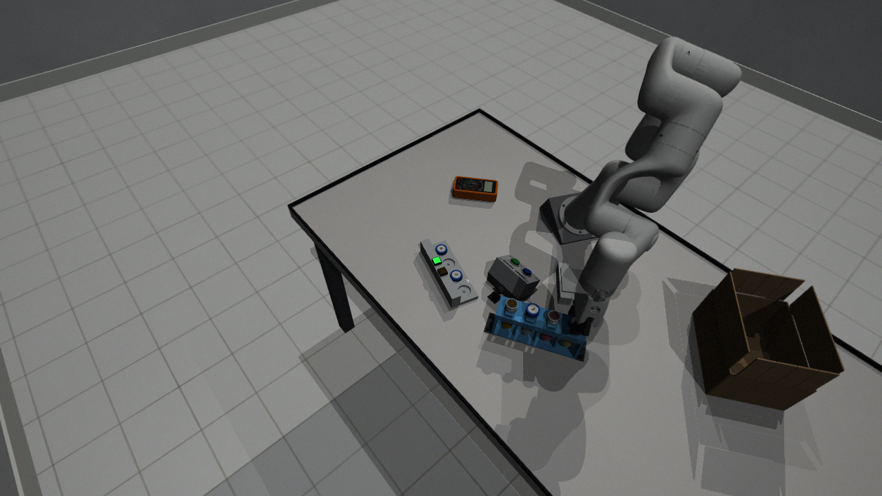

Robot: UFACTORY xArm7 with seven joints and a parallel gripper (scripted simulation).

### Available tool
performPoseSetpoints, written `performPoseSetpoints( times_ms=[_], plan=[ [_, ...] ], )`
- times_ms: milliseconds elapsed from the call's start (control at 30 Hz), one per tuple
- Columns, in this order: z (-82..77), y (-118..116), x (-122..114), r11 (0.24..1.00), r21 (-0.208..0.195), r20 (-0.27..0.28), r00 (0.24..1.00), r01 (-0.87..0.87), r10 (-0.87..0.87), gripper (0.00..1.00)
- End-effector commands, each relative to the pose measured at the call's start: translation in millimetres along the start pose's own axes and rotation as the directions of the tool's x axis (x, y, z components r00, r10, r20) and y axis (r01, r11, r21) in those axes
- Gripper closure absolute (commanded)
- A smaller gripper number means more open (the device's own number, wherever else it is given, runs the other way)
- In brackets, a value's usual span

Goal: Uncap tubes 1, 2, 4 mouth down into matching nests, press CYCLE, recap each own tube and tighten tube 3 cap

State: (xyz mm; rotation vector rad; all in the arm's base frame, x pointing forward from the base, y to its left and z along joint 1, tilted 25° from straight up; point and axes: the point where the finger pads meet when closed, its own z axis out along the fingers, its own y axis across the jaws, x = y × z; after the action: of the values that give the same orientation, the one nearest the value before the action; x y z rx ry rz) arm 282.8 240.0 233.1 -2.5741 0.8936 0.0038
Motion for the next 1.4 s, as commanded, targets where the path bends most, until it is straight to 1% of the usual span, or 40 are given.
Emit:
performPoseSetpoints(
  times_ms=[0, 167, 200, 667, 800, 933, 1000, 1100, 1200, 1233, 1367],
  plan=[
    [-1.6, -1.5, 0.6, 0.987, 0.016, 0.024, 0.987, 0.161, -0.162, 0.54],
    [-1.6, -1.5, 0.6, 0.987, 0.016, 0.024, 0.987, 0.161, -0.162, 0.54],
    [-1.6, -1.5, 0.6, 0.987, 0.016, 0.024, 0.987, 0.161, -0.162, 1.0],
    [-1.6, -1.5, 0.7, 0.987, 0.016, 0.023, 0.987, 0.16, -0.161, 1.0],
    [-1.4, -1.5, 0.7, 0.999, 0.011, 0.026, 0.999, -0.038, 0.038, 1.0],
    [-1.3, -1.5, 0.6, 0.972, 0.006, 0.028, 0.972, -0.236, 0.235, 1.0],
    [-1.3, -1.5, 0.6, 0.972, 0.006, 0.028, 0.972, -0.236, 0.235, 1.0],
    [-1.1, -1.5, 0.7, 0.926, 0.002, 0.029, 0.925, -0.378, 0.378, 1.0],
    [-1.0, -1.5, 0.6, 0.859, -0.003, 0.028, 0.858, -0.512, 0.512, 1.0],
    [-1.0, -1.5, 0.7, 0.849, -0.003, 0.028, 0.849, -0.528, 0.528, 1.0],
    [-1.0, -1.5, 0.6, 0.849, -0.003, 0.028, 0.849, -0.528, 0.528, 1.0]
  ],
)
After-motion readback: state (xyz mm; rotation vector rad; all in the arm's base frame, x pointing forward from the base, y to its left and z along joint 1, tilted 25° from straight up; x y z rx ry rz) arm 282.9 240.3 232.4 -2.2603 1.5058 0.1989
